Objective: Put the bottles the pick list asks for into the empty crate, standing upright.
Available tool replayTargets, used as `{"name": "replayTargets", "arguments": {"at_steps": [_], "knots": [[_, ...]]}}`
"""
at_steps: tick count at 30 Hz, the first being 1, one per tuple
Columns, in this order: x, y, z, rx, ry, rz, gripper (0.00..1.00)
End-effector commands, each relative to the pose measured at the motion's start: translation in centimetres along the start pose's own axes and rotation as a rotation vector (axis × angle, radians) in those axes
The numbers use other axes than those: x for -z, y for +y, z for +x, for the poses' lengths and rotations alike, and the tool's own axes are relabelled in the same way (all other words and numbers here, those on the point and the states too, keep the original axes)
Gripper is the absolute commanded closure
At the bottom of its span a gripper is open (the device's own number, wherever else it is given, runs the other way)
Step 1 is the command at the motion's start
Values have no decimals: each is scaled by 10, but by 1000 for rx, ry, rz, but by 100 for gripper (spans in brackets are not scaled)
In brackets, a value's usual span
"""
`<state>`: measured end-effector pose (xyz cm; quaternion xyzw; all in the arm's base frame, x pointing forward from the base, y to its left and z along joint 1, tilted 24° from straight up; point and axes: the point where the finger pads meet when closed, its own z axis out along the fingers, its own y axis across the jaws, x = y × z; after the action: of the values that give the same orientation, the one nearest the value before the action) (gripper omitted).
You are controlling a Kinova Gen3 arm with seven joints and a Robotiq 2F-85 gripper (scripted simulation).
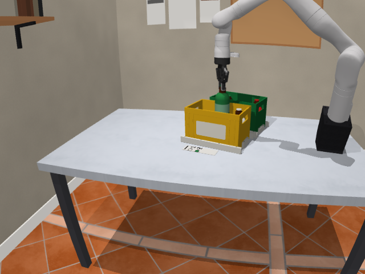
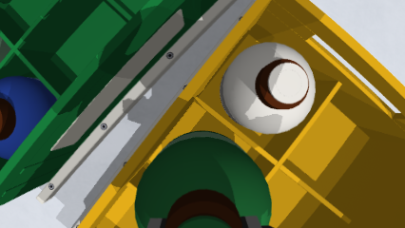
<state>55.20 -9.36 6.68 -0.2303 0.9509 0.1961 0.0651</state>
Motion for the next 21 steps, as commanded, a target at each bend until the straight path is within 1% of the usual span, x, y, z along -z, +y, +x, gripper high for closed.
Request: {"name": "replayTargets", "arguments": {"at_steps": [1,21], "knots": [[0,-1,0,0,-2,3,90],[-18,-1,0,0,-2,3,90]]}}
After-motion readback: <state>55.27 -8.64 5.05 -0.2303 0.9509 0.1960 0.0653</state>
